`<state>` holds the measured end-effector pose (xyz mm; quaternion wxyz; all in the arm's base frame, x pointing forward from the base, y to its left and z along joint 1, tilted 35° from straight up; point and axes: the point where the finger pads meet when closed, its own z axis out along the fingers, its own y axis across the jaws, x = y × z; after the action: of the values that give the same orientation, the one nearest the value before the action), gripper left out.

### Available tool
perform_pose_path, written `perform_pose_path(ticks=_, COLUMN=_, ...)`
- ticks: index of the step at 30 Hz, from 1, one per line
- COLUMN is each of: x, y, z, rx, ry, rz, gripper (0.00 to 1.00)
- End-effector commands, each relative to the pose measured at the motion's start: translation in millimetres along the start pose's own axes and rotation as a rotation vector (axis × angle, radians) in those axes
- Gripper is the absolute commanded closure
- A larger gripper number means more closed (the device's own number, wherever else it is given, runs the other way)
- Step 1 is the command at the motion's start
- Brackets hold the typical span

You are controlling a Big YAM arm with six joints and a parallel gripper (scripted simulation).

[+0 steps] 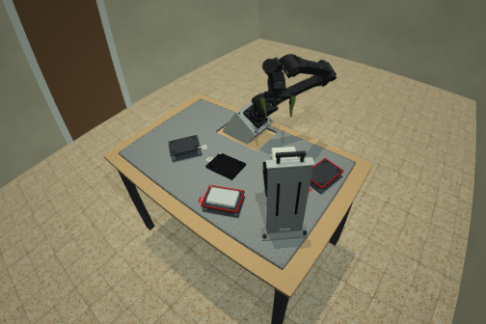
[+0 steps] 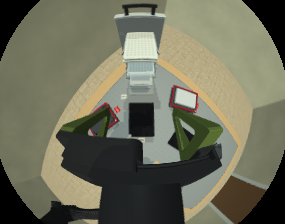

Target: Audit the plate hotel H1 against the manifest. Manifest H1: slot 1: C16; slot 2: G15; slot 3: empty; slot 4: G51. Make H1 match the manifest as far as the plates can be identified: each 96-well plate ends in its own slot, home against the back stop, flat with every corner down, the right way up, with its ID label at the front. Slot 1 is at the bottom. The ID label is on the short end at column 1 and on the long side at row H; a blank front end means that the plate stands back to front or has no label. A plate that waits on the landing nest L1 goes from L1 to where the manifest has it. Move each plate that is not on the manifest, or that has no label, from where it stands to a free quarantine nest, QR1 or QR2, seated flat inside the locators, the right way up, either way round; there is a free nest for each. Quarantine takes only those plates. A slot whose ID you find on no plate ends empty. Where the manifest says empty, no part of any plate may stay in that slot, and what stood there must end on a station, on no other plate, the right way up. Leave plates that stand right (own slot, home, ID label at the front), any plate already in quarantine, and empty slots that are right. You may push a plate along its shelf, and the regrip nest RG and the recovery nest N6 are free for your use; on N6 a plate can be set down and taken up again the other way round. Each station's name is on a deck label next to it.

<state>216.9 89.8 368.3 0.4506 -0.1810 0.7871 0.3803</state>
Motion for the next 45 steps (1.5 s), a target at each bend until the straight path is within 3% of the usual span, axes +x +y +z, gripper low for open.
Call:
perform_pose_path(ticks=1, x=-12.0, y=6.8, z=-4.8, rx=0.002, ry=-0.013, rz=-0.043, gripper=0.0)
perform_pose_path(ticks=20, x=-12.0, y=6.8, z=-4.8, rx=0.002, ry=-0.013, rz=-0.043, gripper=0.0)
perform_pose_path(ticks=22, x=-4.3, y=4.4, z=2.4, rx=-0.005, ry=-0.007, rz=-0.032, gripper=0.0)
perform_pose_path(ticks=45, x=-13.7, y=2.0, z=38.4, rx=-0.008, ry=-0.006, rz=-0.019, gripper=0.0)
